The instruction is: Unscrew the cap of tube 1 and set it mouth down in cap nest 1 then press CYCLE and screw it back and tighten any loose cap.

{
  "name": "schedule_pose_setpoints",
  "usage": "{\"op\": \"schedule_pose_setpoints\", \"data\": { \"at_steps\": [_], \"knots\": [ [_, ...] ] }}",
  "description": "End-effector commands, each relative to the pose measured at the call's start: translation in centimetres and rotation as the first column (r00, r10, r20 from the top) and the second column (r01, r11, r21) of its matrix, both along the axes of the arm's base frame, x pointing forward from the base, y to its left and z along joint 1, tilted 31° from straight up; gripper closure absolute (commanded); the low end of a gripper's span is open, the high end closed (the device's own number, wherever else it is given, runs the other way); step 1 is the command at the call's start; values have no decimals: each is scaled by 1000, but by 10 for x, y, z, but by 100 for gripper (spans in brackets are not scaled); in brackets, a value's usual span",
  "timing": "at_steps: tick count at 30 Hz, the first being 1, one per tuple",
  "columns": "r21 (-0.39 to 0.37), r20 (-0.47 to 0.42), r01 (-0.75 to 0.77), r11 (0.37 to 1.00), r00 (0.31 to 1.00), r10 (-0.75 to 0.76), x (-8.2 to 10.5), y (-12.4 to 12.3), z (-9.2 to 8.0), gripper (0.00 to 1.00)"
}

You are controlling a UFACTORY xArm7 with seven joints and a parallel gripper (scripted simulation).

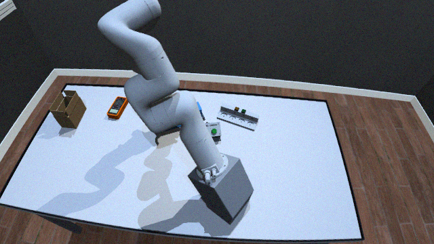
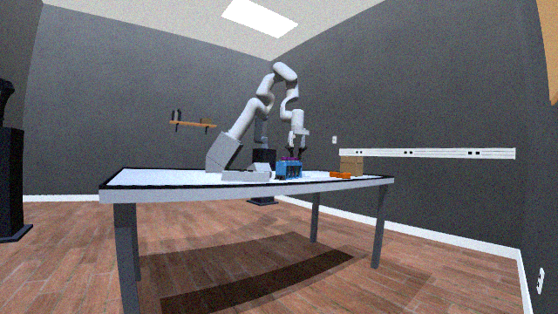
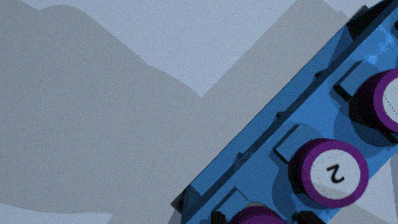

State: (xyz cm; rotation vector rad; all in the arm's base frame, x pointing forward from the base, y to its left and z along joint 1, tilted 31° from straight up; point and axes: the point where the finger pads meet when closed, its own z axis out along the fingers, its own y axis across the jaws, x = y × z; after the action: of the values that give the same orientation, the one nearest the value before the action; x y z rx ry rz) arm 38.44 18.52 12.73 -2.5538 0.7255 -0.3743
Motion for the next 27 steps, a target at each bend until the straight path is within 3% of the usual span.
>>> {"op": "schedule_pose_setpoints", "data": {
  "at_steps": [1, 5, 9, 13, 15, 20, 27],
  "knots": [
    [9, 10, -3, 1000, 1000, 2, 2, 0, 2, 54],
    [9, 10, -3, 1000, 1000, 2, 2, 0, 2, 54],
    [111, -116, 268, 957, 960, -255, 2, 0, 2, 54],
    [132, -154, 338, 932, 936, -318, 2, 0, 2, 54],
    [168, -242, 491, 855, 861, -448, 2, 0, 2, 54],
    [192, -351, 659, 727, 738, -576, 2, 0, 2, 54],
    [178, -510, 857, 483, 500, -699, 2, 0, 2, 54]
  ]
}}
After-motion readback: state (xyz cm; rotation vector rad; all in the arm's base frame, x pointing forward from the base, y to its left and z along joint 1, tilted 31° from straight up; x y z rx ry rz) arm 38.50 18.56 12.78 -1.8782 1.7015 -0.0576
